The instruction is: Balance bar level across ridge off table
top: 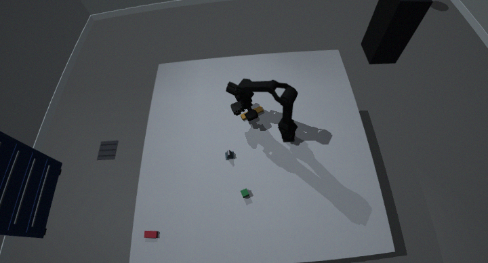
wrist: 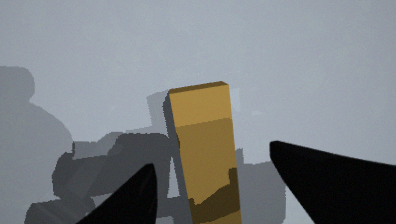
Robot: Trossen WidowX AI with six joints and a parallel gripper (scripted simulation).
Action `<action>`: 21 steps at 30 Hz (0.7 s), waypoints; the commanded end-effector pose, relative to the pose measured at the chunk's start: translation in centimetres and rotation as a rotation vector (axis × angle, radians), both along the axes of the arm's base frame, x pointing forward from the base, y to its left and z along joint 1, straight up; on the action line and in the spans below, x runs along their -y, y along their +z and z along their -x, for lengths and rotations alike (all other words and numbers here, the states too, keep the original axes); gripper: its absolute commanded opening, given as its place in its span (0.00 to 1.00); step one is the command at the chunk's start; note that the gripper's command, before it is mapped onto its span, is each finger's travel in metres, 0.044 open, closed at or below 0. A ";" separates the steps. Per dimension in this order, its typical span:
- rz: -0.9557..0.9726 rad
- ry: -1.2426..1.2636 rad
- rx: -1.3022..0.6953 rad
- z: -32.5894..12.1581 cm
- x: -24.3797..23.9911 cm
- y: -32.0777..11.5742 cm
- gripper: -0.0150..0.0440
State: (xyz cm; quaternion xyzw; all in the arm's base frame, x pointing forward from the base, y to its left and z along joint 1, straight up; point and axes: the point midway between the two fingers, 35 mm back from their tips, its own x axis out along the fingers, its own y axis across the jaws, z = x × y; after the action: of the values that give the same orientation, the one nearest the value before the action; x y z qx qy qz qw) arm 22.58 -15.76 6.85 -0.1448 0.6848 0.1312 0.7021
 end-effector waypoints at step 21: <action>-0.001 0.004 -0.009 0.1 0.0 -2.3 0.79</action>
State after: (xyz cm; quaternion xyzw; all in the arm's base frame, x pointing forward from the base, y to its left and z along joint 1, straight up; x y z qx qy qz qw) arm 22.48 -15.69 4.67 -0.1428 0.6868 0.1333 0.7002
